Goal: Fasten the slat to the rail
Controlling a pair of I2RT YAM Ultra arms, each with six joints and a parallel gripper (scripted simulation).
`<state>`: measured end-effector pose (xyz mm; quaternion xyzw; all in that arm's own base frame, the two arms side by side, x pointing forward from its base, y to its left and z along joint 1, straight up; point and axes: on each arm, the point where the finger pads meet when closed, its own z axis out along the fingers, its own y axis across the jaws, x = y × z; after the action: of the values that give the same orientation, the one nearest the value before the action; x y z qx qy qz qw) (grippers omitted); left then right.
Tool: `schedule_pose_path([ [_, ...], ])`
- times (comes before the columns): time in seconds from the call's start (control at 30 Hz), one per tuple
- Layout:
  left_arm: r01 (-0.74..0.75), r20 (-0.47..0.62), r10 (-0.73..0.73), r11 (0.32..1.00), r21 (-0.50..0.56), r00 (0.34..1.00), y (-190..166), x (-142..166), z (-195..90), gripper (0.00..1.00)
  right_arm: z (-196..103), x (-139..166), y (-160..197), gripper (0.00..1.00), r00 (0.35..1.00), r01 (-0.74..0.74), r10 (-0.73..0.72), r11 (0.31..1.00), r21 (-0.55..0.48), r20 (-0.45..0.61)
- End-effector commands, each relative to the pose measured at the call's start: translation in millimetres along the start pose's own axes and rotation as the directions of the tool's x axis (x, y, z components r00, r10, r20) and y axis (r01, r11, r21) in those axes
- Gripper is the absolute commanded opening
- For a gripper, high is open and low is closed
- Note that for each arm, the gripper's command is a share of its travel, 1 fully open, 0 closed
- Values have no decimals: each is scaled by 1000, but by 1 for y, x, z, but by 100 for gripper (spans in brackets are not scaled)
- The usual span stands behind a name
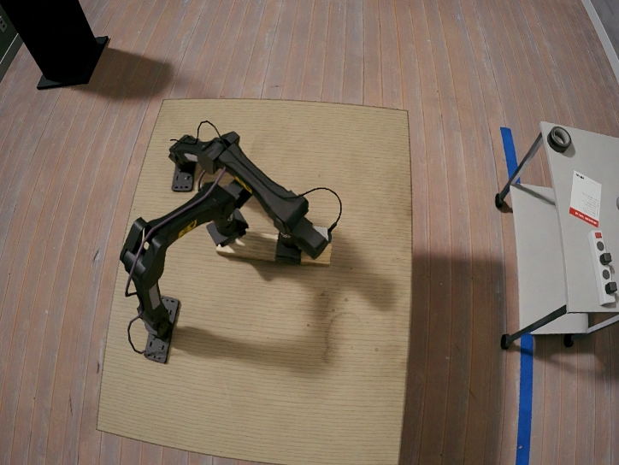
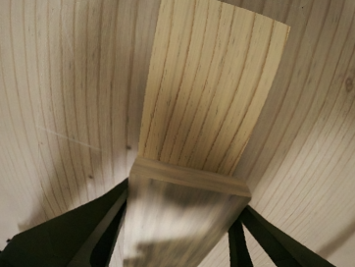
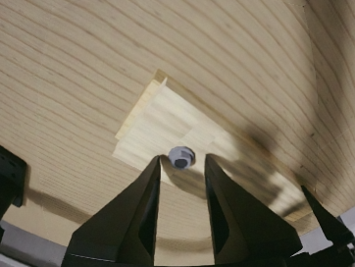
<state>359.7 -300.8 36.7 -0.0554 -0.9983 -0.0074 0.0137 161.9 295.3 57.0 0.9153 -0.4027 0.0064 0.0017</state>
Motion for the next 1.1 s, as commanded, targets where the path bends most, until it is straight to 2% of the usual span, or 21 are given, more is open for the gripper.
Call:
schedule_pose_path([
  [0.0, 0, 13, 0, 1000, 8, 1000, -1, -2, -6, 72, -9, -3, -1, 34, 1000, 8, -8, 1000, 9, 17],
  [1.07, 0, 13, 0, 1000, 8, 1000, -1, -2, -6, 72, -2, -3, -1, 34, 1000, 8, -8, 1000, 9, 17],
])
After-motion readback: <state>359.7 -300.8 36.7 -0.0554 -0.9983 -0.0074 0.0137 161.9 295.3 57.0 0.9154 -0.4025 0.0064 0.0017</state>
